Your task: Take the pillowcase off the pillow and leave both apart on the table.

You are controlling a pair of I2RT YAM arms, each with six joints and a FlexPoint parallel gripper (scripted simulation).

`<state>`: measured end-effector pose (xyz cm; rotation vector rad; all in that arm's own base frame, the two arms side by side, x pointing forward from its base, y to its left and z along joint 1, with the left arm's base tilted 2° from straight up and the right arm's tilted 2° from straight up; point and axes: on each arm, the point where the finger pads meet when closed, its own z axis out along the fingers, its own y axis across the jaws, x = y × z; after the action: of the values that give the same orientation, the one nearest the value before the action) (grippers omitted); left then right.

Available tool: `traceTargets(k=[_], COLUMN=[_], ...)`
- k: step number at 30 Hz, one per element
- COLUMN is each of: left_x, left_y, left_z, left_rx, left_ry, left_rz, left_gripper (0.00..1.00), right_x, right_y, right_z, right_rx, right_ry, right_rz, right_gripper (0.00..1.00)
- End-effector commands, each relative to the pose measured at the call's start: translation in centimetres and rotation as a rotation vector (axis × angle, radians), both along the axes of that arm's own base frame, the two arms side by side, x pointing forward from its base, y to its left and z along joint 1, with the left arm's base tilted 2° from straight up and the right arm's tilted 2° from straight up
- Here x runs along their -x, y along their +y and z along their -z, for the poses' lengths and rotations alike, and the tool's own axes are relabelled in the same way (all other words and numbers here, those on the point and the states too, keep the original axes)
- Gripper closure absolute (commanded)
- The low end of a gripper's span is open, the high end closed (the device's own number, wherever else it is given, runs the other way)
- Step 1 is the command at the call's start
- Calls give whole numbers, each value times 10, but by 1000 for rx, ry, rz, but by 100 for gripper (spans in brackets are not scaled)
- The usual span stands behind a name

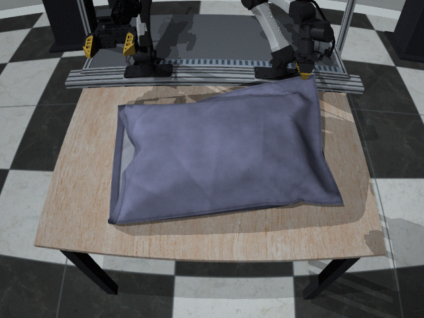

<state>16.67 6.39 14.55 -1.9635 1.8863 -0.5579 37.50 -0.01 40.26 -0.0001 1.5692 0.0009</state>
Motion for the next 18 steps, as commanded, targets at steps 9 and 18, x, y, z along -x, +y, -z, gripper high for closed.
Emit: traceTargets(k=[9,18], left_x=[3,-5], left_y=[7,10], left_z=[-35,-48], left_rx=[-30,-71], left_ry=[-4,-24], left_rz=[-15,17], left_gripper=[100,100], right_x=[0,0], right_y=[-2,-2], right_z=[-10,-10], right_rx=[12,12], right_ry=[-20,-20], right_rz=[10,10], right_gripper=[0,0])
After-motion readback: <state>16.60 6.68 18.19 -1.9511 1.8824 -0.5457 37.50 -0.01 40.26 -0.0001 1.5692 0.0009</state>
